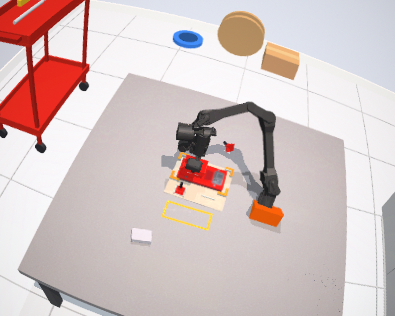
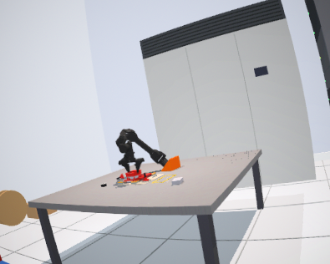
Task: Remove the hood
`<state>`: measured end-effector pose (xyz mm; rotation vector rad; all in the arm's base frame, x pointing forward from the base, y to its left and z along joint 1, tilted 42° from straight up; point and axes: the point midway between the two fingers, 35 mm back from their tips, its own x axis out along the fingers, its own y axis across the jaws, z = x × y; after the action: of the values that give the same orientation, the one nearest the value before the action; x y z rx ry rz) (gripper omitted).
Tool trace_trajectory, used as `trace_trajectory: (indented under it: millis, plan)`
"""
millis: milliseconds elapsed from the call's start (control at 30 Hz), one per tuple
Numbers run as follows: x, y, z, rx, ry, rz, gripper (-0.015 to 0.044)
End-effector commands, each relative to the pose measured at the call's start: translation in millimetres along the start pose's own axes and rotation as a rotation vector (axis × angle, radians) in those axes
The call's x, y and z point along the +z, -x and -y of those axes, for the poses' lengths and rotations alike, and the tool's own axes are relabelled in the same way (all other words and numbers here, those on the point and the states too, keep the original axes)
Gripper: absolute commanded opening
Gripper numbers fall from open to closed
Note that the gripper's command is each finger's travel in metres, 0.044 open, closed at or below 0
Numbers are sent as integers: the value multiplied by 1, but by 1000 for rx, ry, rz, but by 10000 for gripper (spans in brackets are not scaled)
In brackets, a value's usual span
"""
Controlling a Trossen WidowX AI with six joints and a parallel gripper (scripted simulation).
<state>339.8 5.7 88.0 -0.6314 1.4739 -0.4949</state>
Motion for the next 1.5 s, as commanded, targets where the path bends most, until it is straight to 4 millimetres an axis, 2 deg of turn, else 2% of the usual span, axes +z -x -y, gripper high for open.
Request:
trace_trajectory:
  millis: [0, 200, 533, 567, 633, 733, 1000, 1200, 1467]
  plan:
    - [1, 3, 0, 4, -7, 3, 0]
    - [1, 13, 0, 5, -7, 3, 0]
    - [1, 48, 0, 5, -7, 2, 0]
    - [1, 41, 1, 4, -5, 6, 0]
    - [1, 42, -3, 6, -5, 7, 0]
    - [3, 43, -17, 12, -4, 9, 0]
    - [3, 48, -71, 31, 15, 12, 0]
    - [-2, 50, -111, 41, 40, 8, 0]
    - [-12, 53, -156, 42, 18, 4, 0]
